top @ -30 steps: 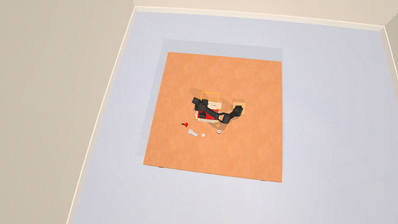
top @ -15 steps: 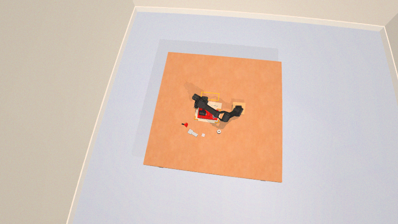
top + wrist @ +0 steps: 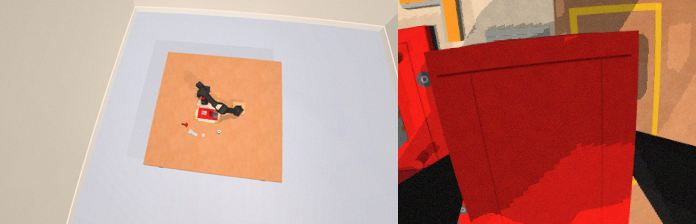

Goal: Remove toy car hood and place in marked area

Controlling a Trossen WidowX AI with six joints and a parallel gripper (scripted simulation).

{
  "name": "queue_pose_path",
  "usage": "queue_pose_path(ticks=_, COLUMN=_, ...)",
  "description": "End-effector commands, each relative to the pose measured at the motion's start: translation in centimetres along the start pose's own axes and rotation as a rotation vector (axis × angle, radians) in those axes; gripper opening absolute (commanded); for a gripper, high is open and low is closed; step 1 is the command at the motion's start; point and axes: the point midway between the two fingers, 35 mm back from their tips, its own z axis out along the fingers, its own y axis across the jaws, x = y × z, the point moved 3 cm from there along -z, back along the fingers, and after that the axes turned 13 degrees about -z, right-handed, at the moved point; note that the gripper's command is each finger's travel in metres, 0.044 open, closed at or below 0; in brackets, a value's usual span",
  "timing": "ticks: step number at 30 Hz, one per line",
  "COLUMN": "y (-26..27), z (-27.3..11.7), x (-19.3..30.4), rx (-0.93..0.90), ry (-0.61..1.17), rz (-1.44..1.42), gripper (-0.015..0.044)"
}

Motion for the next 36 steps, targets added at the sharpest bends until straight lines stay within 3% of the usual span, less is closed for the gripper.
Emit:
queue_pose_path(ticks=1, y=-3.0, z=-0.1, x=1.4, rx=0.005, ry=0.002, rz=-0.008, gripper=0.0000)
queue_pose_path(ticks=9, y=-7.6, z=0.0, x=4.5, rx=-0.011, ry=-0.002, rz=-0.012, gripper=0.0000)
queue_pose_path(ticks=36, y=-7.8, z=2.0, x=4.4, rx=-0.011, ry=-0.002, rz=-0.012, gripper=0.0000)
